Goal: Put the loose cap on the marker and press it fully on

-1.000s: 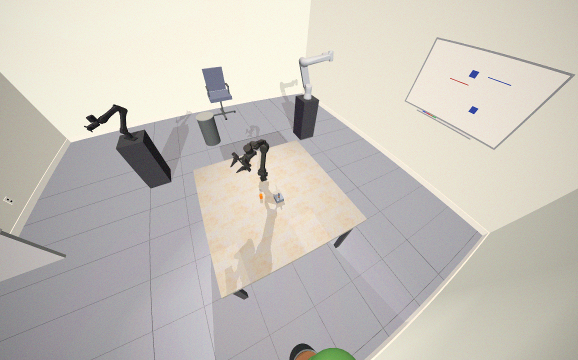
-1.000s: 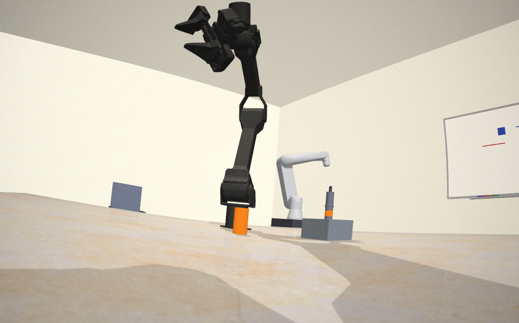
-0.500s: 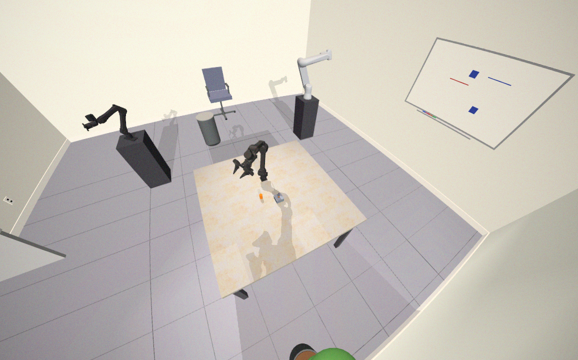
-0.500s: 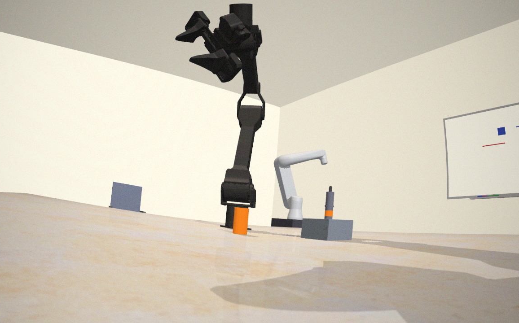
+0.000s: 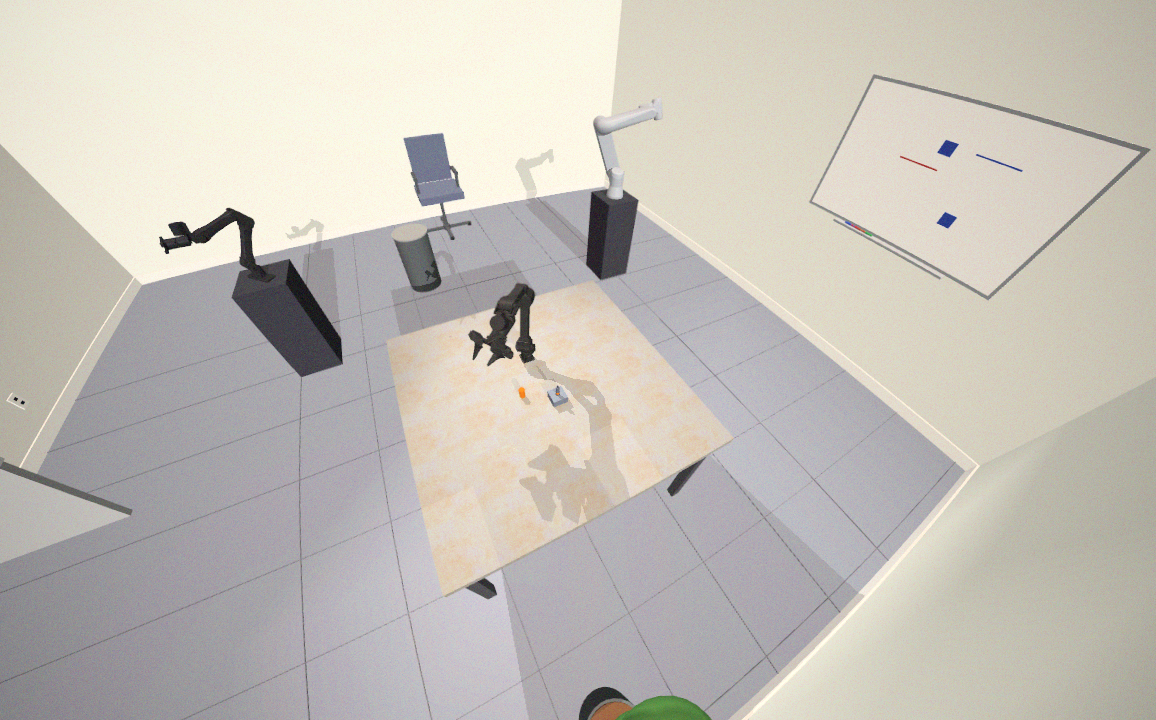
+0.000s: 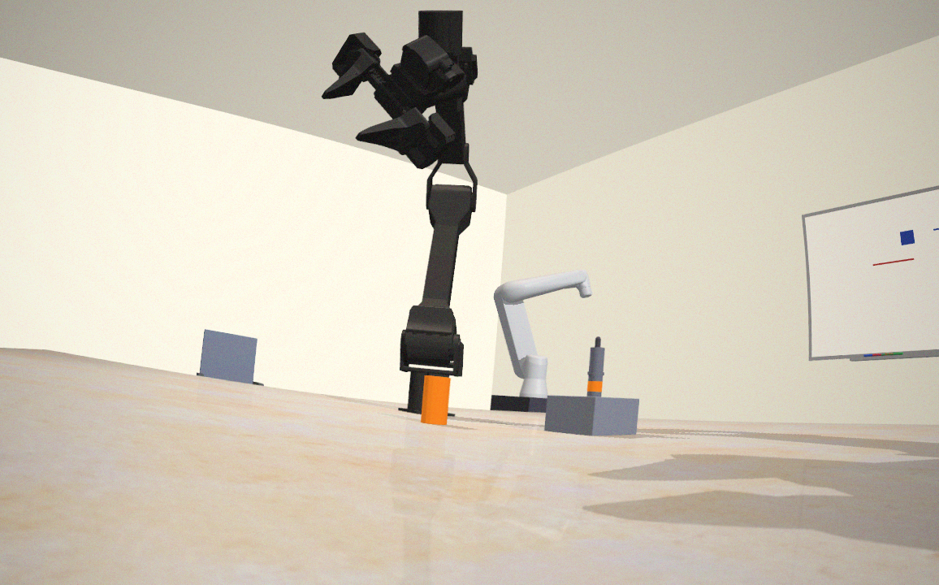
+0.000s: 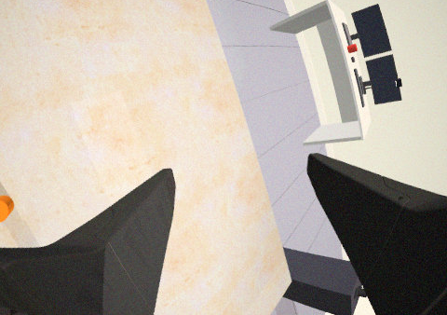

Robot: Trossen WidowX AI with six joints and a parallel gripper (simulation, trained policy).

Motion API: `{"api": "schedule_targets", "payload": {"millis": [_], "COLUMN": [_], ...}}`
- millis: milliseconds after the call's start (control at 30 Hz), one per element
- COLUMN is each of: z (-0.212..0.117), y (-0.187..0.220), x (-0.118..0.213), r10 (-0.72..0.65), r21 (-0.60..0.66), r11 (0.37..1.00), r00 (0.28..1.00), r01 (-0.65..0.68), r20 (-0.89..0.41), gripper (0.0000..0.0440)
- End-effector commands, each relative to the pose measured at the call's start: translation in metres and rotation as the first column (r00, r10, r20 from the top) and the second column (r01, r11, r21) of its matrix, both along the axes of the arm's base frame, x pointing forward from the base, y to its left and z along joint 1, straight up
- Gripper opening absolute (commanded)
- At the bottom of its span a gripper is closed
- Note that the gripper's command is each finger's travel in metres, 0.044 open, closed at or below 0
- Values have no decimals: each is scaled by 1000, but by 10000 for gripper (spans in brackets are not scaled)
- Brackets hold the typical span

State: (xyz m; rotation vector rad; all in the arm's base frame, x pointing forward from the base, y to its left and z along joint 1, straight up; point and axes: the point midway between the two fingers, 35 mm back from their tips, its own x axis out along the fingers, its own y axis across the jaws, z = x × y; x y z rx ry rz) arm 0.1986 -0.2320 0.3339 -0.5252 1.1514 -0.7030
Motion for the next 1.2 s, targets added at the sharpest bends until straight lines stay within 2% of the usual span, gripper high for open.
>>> {"api": "schedule_targets", "payload": {"millis": [0,600,1167], "z": [-13,-57,-98], "y": [2,18,36], "x": [6,27,39], "r10": [6,20,22], "r21": [42,207,361], "r11": [999,978,932], "r00": [1000,998,994], "r01": [-5,-8,18], "r20": [-14,-52,-106], "gripper": [311,311,310]}}
